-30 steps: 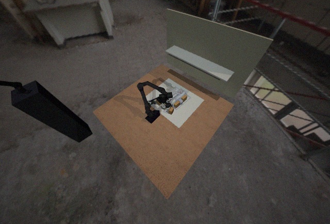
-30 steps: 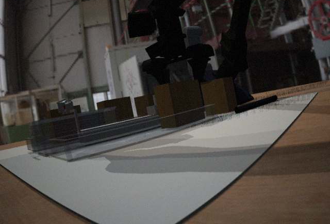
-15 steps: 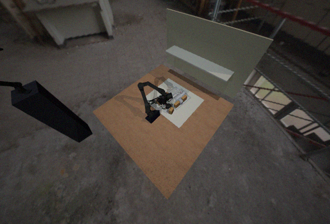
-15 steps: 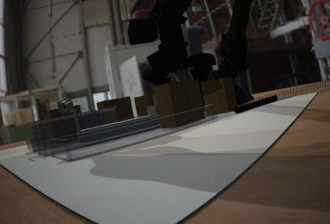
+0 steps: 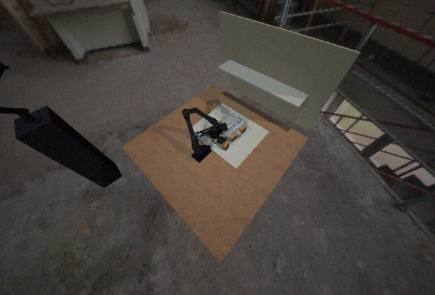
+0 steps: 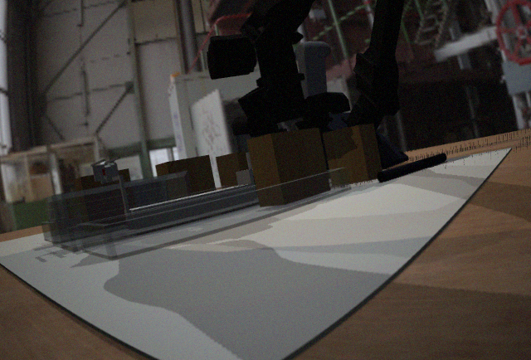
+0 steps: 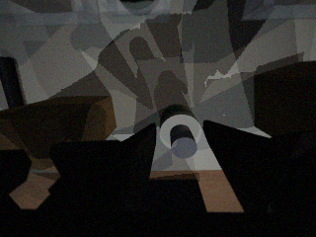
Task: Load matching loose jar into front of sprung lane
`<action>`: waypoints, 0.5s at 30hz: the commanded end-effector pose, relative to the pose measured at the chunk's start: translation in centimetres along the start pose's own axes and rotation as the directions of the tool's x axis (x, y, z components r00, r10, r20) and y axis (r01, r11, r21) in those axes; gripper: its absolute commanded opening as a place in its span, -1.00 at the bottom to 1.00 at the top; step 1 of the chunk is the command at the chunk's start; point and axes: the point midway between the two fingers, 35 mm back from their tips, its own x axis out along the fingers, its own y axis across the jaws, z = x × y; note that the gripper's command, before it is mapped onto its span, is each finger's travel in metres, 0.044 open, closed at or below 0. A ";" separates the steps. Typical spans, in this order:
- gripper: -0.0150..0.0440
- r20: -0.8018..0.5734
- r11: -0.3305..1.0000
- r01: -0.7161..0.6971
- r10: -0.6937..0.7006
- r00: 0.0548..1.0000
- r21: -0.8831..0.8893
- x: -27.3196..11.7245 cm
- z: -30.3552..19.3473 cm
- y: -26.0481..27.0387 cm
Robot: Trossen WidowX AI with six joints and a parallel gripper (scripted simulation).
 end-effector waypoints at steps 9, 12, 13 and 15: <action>-0.38 -0.002 1.000 -0.005 0.005 1.000 0.009 -0.2 -0.1 0.0; -0.49 -0.002 1.000 0.000 0.000 1.000 0.010 -1.7 0.2 -0.3; -0.49 -0.001 1.000 0.001 -0.001 1.000 0.010 -2.3 0.2 -0.4; -0.49 -0.001 1.000 0.003 -0.003 1.000 0.011 -3.4 0.3 -0.6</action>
